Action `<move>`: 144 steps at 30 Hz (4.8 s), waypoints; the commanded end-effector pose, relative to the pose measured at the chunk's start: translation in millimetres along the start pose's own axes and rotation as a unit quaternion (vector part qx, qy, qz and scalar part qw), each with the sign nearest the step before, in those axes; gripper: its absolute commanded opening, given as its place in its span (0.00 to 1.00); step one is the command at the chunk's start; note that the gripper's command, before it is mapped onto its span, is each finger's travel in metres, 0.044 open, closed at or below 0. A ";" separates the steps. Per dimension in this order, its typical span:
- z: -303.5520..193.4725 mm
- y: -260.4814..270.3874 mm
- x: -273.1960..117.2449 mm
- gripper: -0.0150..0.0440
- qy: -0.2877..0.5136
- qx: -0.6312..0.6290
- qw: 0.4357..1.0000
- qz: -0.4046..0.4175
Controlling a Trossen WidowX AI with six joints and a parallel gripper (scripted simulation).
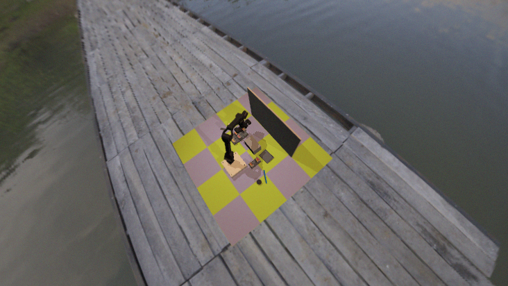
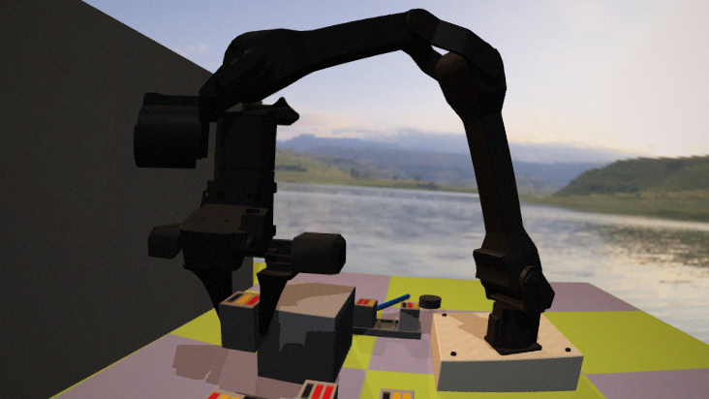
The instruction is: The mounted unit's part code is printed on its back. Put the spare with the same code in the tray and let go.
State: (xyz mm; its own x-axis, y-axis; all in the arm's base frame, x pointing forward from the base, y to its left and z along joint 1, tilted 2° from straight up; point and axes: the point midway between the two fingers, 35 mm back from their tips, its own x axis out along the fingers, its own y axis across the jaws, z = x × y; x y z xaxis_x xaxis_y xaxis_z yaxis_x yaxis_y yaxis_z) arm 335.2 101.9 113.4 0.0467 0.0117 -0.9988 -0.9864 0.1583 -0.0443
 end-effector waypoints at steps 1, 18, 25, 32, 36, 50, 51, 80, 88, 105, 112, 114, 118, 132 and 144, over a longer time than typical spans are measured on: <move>1.5 -3.1 -22.9 0.25 -0.003 -0.001 1.000 -0.008; -6.8 -4.2 -63.7 0.25 -0.003 0.002 1.000 -0.011; -42.1 -20.8 -63.7 0.25 -0.004 0.017 1.000 -0.013; -82.3 -34.7 -63.6 0.25 -0.001 0.015 1.000 -0.013; -106.1 -40.5 -63.6 0.25 0.000 0.013 1.000 -0.012; -192.6 -46.2 -63.9 0.25 0.006 0.020 1.000 -0.010; -198.8 -45.7 -63.9 0.25 0.007 0.021 1.000 -0.010; -359.0 0.5 -67.2 0.25 0.012 -0.002 1.000 -0.010; -358.8 -0.5 -63.6 0.25 0.012 -0.002 1.000 -0.010; -360.8 -3.3 -49.8 0.25 0.012 -0.002 1.000 -0.010; -361.5 -4.3 -44.2 0.25 0.012 -0.002 1.000 -0.010; -361.7 -4.6 -42.5 0.25 0.012 -0.002 1.000 -0.010; -362.0 -5.1 -39.3 0.25 0.012 -0.002 1.000 -0.010; -363.2 -6.7 -27.9 0.25 0.012 -0.002 1.000 -0.010; -363.9 -7.8 -18.1 0.25 0.012 -0.002 1.000 -0.010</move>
State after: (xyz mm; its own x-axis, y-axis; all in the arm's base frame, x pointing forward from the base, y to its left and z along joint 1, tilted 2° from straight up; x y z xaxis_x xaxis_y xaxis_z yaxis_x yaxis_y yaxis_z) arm 283.9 -259.2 128.6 0.0616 -0.0185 -0.9979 -0.9858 0.1553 -0.0637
